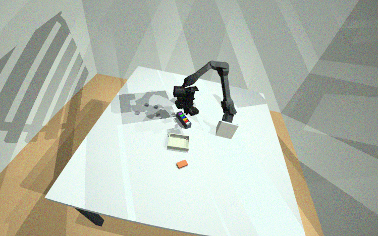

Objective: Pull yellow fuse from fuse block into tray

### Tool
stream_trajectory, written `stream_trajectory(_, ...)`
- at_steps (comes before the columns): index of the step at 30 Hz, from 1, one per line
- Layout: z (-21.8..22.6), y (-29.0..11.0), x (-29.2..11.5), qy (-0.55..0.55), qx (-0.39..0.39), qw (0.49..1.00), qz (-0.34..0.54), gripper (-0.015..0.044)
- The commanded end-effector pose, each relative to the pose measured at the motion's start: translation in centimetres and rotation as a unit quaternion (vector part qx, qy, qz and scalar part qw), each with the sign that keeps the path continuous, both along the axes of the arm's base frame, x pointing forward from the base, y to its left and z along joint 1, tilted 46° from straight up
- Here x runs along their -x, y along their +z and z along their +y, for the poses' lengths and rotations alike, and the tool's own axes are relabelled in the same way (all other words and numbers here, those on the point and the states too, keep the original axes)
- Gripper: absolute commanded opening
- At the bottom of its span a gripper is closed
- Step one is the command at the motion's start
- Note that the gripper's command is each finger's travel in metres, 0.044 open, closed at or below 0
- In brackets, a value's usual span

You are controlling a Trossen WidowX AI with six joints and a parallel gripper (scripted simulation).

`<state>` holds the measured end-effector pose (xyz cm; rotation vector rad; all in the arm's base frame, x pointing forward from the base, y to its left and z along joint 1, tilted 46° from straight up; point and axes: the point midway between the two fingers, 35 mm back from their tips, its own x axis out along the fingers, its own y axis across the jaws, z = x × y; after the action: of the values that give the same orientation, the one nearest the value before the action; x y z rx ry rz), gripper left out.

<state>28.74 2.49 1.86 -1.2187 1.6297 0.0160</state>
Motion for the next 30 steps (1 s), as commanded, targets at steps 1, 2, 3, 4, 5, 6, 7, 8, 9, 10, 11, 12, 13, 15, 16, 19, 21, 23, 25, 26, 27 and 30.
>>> stream_trajectory(1, 0.2, -1.2, 0.5, 0.008, 0.015, 1.0, 0.008, 0.0074)
stream_trajectory(2, 0.2, -1.2, 0.5, 0.008, 0.015, 1.0, 0.008, 0.0074)
stream_trajectory(3, 0.1, -1.3, 0.5, 0.008, 0.015, 1.0, 0.008, 0.0074)
stream_trajectory(4, 0.1, -1.3, 0.4, 0.008, 0.015, 1.0, 0.008, 0.0074)
stream_trajectory(5, 0.1, -1.3, 0.4, 0.008, 0.015, 1.0, 0.008, 0.0074)
stream_trajectory(6, 0.0, -1.4, 0.4, 0.008, 0.015, 1.0, 0.008, 0.0074)
stream_trajectory(7, -0.1, -1.4, 0.4, 0.008, 0.015, 1.0, 0.008, 0.0074)
stream_trajectory(8, -0.1, -1.5, 0.4, 0.008, 0.015, 1.0, 0.008, 0.0074)
stream_trajectory(9, -0.2, -1.6, 0.4, 0.008, 0.015, 1.0, 0.008, 0.0074)
stream_trajectory(10, -0.3, -1.6, 0.3, 0.008, 0.015, 1.0, 0.008, 0.0074)
stream_trajectory(11, -0.4, -1.7, 0.3, 0.008, 0.015, 1.0, 0.008, 0.0074)
stream_trajectory(12, -0.4, -1.8, 0.3, 0.008, 0.015, 1.0, 0.008, 0.0074)
stream_trajectory(13, -0.5, -1.8, 0.3, 0.008, 0.015, 1.0, 0.008, 0.0074)
stream_trajectory(15, -0.7, -1.9, 0.3, 0.008, 0.015, 1.0, 0.008, 0.0074)
stream_trajectory(16, -0.7, -2.0, 0.2, 0.008, 0.015, 1.0, 0.008, 0.0074)
stream_trajectory(19, -1.0, -2.2, 0.2, 0.008, 0.015, 1.0, 0.008, 0.0074)
stream_trajectory(21, -1.1, -2.3, 0.2, 0.008, 0.016, 1.0, 0.008, 0.0074)
stream_trajectory(23, -1.3, -2.4, 0.1, 0.008, 0.016, 1.0, 0.008, 0.0074)
stream_trajectory(25, -1.4, -2.6, 0.1, 0.008, 0.016, 1.0, 0.008, 0.0074)
stream_trajectory(26, -1.5, -2.6, 0.1, 0.008, 0.016, 1.0, 0.008, 0.0074)
stream_trajectory(27, -1.6, -2.7, 0.1, 0.008, 0.016, 1.0, 0.008, 0.0074)
stream_trajectory(30, -1.8, -2.8, 0.0, 0.008, 0.016, 1.0, 0.008, 0.0074)
